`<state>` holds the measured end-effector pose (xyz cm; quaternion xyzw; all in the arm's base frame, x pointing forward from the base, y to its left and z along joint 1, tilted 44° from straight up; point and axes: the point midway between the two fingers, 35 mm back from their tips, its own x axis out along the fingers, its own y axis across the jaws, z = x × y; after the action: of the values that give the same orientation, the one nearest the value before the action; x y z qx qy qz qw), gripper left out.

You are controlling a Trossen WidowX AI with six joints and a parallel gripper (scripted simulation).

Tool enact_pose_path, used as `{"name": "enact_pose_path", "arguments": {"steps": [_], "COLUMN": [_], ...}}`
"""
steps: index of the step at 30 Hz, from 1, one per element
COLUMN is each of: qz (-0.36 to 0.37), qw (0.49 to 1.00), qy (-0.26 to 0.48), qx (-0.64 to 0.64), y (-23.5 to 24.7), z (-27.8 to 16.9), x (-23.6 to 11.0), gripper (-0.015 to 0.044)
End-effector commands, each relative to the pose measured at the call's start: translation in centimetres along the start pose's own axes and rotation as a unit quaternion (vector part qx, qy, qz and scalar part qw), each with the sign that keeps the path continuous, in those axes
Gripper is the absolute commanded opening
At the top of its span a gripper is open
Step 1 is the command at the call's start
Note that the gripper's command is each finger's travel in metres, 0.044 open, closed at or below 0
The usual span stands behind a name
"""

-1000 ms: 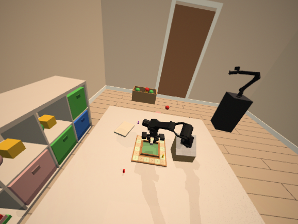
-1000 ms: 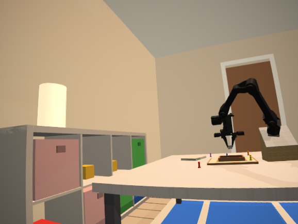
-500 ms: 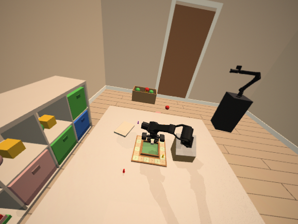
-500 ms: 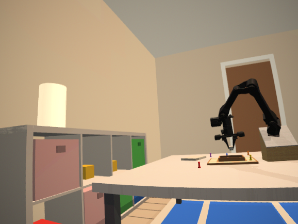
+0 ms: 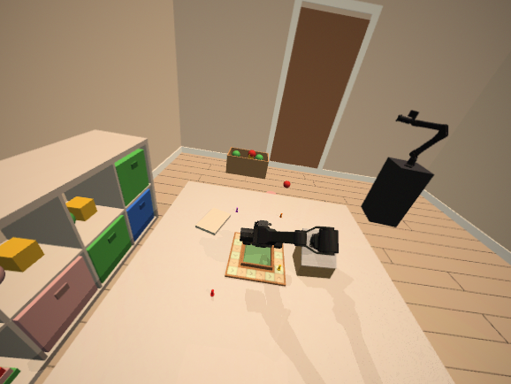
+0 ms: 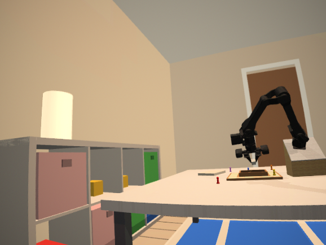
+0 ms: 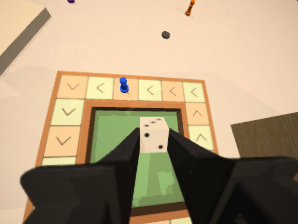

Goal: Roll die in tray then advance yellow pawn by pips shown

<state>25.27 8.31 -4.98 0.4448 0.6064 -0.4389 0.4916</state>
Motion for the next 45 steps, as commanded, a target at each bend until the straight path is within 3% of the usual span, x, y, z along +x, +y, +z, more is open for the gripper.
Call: {"name": "enact_pose_path", "arguments": {"steps": [1,8,13,36,45], "qz": [0.021,0.037,0.038,0.038,0.038], "qw": [0.997,0.994,0.994,0.994,0.994], "qy": [-0.071,-0.105,-0.105,-0.103,-0.103], "qx": [0.008,0.013,0.013,0.016,0.016], "y": [-0.1,0.0,0.7,0.4,0.4], "z": [0.0,-0.1,0.0,-0.1,0.0], "x": [0.0,-0.4,-5.3,-5.0,-5.1], "gripper": [0.0000,0.0000,0.0000,0.0000,0.0236]}}
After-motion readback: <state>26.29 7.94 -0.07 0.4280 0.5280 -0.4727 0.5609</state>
